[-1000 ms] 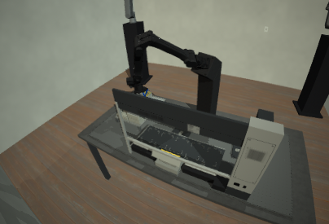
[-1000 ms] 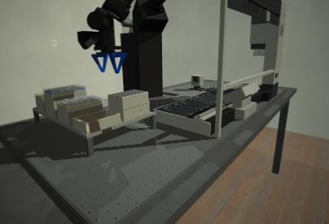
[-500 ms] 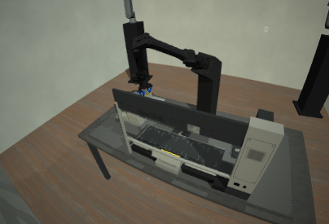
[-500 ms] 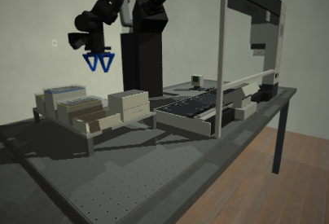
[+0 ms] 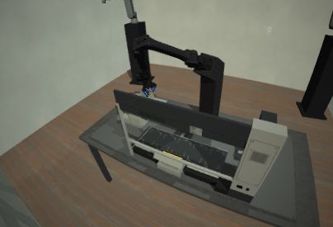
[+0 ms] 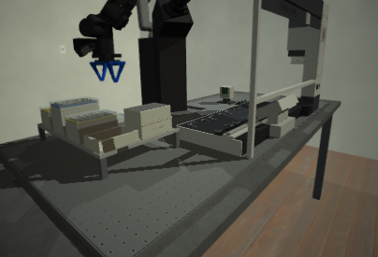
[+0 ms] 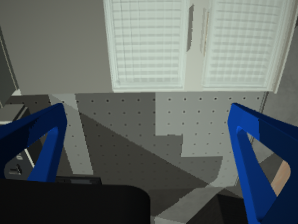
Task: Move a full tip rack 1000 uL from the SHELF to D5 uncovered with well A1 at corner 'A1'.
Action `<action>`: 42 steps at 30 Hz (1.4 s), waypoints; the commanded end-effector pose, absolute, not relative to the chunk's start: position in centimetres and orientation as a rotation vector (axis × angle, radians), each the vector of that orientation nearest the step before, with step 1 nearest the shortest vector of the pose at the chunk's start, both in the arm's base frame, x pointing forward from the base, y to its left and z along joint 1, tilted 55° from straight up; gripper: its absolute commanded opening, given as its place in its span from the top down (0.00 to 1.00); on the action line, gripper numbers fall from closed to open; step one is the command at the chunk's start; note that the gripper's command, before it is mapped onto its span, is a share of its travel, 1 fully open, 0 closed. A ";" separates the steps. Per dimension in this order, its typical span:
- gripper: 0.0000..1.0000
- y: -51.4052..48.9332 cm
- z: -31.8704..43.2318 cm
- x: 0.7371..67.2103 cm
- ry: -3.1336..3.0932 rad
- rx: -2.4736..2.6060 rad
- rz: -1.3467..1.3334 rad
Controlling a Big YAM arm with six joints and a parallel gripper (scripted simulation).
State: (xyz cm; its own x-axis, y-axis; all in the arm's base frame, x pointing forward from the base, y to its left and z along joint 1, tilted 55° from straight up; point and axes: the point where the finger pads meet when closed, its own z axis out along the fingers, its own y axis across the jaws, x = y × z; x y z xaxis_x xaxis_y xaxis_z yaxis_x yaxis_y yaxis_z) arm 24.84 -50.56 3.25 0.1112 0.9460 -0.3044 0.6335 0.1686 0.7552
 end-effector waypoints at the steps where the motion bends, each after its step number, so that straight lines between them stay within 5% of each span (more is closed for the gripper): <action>1: 0.00 -51.0 3.7 24.5 1.609 1.528 0.446; 42: 0.00 -52.8 -1.7 19.4 1.600 1.532 0.431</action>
